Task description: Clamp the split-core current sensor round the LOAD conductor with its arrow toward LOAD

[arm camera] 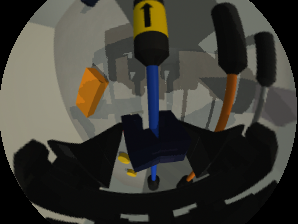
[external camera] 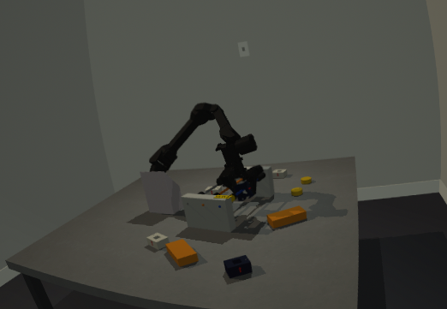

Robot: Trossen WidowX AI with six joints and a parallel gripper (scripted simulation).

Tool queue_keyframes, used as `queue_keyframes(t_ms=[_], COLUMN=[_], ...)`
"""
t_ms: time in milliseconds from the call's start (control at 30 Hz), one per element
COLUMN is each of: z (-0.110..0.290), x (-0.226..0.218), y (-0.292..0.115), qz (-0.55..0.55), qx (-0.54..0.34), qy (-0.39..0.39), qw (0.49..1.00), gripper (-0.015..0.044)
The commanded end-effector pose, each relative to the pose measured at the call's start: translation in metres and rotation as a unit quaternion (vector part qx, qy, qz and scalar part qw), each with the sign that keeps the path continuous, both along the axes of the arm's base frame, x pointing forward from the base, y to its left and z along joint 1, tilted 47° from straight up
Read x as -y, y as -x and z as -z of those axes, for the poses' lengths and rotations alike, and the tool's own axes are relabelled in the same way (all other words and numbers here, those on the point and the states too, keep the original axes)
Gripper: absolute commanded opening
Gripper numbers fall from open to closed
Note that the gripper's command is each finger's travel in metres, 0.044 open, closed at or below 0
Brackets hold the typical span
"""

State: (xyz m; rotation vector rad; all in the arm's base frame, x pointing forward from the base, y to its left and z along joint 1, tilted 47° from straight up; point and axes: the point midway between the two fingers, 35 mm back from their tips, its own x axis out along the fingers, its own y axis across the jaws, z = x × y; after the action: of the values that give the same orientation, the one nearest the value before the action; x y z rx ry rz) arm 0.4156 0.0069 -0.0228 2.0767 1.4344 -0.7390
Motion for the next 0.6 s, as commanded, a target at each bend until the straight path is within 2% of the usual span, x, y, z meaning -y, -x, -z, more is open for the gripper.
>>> queue_keyframes(t_ms=[0,200,567], z=[-0.0008,-0.0008,-0.0008], x=[0.0010,0.0010,0.0010], y=[-0.0011,-0.0011,-0.0011], qz=[0.000,0.000,0.000], qx=[0.003,0.003,0.003], qy=[0.001,0.001,0.001], qw=[1.000,1.000,1.000], gripper=[0.0327,0.0287,0.0000])
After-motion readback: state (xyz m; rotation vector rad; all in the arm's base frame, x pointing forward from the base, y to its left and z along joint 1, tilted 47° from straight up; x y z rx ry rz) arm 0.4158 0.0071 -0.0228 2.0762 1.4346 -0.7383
